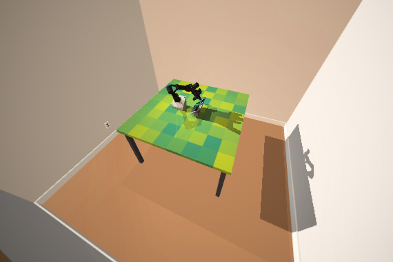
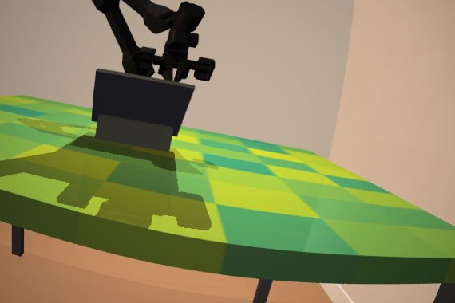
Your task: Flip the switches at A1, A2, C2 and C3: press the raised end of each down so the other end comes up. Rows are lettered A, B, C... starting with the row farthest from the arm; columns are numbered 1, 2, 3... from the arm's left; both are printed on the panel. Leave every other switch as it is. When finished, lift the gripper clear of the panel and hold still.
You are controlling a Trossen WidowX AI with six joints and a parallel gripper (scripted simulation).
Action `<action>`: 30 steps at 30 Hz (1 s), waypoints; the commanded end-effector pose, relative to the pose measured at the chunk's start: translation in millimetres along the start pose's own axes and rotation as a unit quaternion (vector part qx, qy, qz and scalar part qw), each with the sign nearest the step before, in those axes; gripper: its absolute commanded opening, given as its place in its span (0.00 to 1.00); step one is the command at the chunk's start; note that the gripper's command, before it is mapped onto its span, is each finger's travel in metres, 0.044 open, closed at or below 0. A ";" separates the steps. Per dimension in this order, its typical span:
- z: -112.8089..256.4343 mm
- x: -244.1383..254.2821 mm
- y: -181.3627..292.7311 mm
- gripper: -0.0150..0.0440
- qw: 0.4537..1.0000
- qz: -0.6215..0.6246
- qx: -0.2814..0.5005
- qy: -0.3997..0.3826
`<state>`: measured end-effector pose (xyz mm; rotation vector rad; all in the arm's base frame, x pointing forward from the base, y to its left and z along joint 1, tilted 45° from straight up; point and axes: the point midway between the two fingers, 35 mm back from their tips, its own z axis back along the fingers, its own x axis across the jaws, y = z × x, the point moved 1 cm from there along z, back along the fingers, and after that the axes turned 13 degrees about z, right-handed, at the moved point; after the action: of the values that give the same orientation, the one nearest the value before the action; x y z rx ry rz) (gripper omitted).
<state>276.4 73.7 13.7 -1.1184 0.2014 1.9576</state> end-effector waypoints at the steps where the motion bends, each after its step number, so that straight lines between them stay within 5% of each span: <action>1: -0.6 0.5 0.1 0.25 1.000 0.003 0.000 -0.002; 30: -4.5 0.5 0.0 0.25 1.000 0.003 0.000 -0.001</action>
<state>279.1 71.9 11.6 -1.1191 0.2005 1.9571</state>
